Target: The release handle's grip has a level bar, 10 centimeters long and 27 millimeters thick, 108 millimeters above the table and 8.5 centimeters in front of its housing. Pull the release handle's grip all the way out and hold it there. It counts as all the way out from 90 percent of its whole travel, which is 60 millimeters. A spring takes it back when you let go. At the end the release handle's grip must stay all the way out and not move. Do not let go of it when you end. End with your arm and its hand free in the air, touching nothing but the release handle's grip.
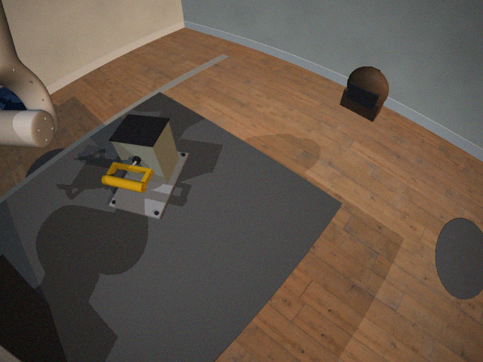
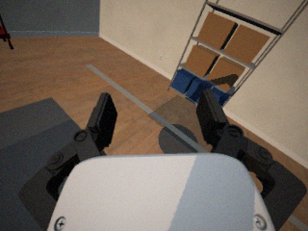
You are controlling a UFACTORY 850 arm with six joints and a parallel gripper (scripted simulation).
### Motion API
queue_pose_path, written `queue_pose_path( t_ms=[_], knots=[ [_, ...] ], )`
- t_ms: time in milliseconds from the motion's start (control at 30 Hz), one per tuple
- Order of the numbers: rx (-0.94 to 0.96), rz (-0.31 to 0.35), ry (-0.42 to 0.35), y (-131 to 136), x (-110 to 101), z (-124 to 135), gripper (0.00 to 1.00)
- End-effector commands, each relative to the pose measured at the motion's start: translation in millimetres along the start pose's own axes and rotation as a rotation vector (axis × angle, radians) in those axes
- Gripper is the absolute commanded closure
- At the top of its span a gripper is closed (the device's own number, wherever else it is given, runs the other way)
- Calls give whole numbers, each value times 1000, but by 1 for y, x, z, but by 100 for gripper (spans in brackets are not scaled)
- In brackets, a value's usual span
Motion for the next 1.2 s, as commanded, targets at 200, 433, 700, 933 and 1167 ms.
queue_pose_path(
  t_ms=[200,433,700,933,1167],
  knots=[
    [-4,-43,-193,-1,-28,30,0],
    [14,-68,-452,1,-78,66,0],
    [57,-58,-723,5,-142,93,0],
    [118,-17,-980,7,-214,106,0],
    [190,44,-1206,5,-284,105,0]
  ],
)
Point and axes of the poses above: the point where the finger pads meet when closed, its own x axis out along the fingers, its own y axis across the jaws, z = x × y, the point moved 2 cm from there along -x, back along the fingers, and after that the axes turned 13 degrees about x, right-handed, at the moved point
